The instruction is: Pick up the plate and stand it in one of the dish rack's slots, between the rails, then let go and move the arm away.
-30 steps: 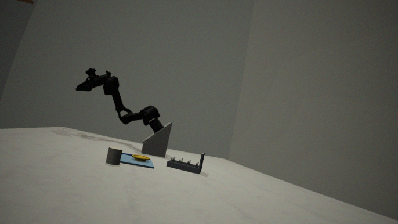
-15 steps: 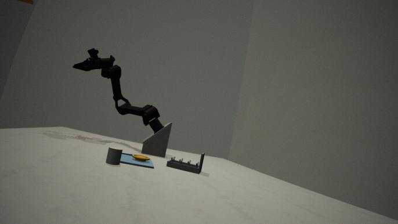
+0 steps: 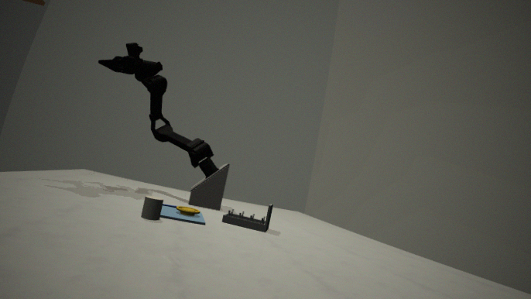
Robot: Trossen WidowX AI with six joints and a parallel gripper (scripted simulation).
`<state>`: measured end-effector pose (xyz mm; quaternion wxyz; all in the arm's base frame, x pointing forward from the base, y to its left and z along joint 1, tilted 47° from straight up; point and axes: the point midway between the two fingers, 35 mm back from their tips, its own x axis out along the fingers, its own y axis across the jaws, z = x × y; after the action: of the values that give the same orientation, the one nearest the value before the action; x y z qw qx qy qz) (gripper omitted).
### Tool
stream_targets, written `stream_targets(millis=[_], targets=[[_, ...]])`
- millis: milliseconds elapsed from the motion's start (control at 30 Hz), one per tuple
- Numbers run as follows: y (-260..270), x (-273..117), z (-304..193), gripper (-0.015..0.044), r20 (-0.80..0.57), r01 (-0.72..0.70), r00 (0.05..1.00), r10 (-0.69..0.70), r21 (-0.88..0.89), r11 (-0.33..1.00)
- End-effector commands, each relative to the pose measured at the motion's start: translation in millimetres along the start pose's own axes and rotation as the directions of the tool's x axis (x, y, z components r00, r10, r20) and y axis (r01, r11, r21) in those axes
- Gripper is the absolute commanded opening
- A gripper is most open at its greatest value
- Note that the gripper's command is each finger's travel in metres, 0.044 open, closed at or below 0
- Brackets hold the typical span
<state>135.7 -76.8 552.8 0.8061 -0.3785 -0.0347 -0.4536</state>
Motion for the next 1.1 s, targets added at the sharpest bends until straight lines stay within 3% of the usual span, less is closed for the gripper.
stream_targets(millis=[0,300,500,1067], targets=[[28.3,2.5,13.5,0.04,0.024,-0.031,0.999,0.032,-0.034,0.999],[123.6,1.8,40.1,0.04,0.104,-0.16,0.98,0.171,-0.109,0.981],[181.4,-0.5,40.0,0.04,0.086,-0.26,0.957,0.275,-0.156,0.953],[349.7,-20.6,-28.0,0.04,-0.175,-0.574,0.819,0.546,-0.248,0.781]])
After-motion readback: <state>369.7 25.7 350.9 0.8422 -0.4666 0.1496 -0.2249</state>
